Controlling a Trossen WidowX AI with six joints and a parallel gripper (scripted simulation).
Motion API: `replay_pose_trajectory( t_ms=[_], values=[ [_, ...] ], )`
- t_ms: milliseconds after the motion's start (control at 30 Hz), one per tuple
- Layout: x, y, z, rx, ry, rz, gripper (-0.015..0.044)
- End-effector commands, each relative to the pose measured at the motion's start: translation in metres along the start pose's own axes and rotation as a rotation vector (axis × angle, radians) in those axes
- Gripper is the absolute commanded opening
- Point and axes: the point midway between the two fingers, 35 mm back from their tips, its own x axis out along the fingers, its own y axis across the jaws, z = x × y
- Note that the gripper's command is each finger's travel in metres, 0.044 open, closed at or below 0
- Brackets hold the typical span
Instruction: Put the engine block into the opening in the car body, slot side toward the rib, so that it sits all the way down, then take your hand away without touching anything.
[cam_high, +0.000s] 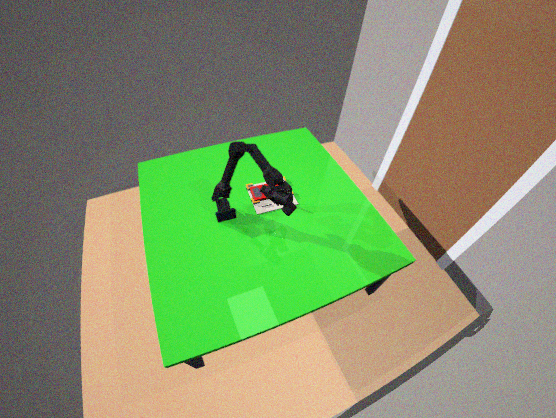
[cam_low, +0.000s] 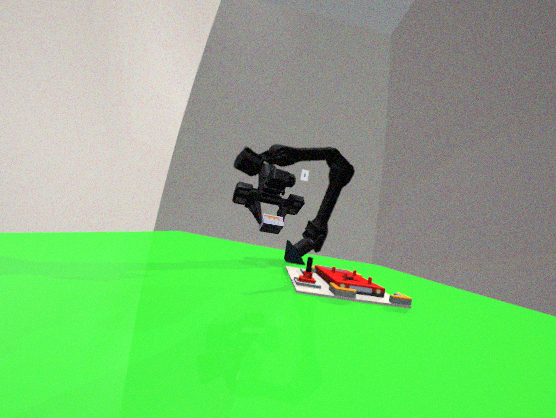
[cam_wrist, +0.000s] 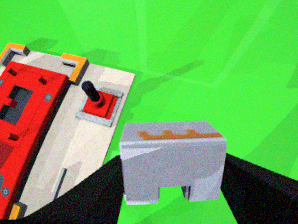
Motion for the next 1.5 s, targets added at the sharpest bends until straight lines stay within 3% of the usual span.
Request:
replay_pose_trajectory(
  t_ms=[0,167,600,1467],
  values=[
    [-0.004,0.001,-0.002,-0.008,-0.151,-0.009,0.0],
    [-0.005,0.004,-0.006,-0.012,-0.283,-0.006,0.0],
    [0.008,0.002,-0.02,-0.012,-0.386,-0.006,0.0],
    [0.045,0.003,-0.046,-0.011,-0.394,-0.003,0.0]
  ],
)
